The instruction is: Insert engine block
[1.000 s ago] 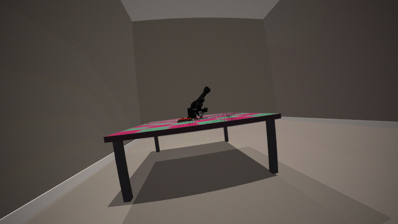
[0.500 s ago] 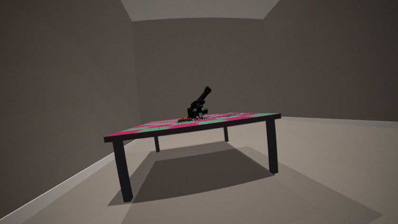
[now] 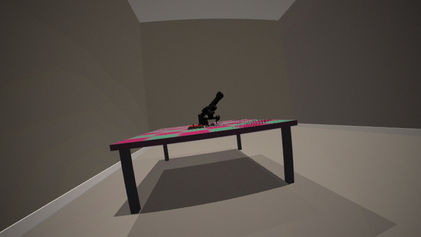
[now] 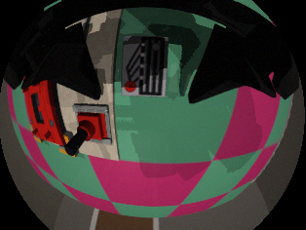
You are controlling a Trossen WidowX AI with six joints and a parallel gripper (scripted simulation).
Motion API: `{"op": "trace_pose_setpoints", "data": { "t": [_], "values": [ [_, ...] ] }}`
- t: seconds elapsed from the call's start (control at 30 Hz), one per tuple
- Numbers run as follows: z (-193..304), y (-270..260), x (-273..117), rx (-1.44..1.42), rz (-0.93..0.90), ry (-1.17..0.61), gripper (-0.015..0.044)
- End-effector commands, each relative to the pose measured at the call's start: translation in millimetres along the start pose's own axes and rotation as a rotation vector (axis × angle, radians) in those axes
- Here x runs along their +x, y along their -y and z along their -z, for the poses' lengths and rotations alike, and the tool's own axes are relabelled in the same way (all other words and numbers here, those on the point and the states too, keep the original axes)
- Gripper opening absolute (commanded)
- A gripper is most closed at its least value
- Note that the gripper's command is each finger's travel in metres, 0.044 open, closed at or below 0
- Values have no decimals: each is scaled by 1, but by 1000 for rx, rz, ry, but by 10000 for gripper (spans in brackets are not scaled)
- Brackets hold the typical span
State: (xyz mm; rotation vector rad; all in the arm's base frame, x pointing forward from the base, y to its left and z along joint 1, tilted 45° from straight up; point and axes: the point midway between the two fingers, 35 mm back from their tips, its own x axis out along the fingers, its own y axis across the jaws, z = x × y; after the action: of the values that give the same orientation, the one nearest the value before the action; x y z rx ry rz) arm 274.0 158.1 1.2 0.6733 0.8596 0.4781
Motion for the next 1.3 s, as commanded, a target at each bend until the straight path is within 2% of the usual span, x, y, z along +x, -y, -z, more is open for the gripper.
{"op": "trace_pose_setpoints", "data": {
  "t": [0.0,0.17,0.53,1.1,1.27],
  "values": [
    [0,0,0,0,1,0,440],
    [0,0,-5,2,1,-9,440],
    [1,0,-45,4,2,-17,440],
    [-1,0,-41,7,4,-12,440],
    [-7,9,-31,-20,58,-111,440]
  ]
}}
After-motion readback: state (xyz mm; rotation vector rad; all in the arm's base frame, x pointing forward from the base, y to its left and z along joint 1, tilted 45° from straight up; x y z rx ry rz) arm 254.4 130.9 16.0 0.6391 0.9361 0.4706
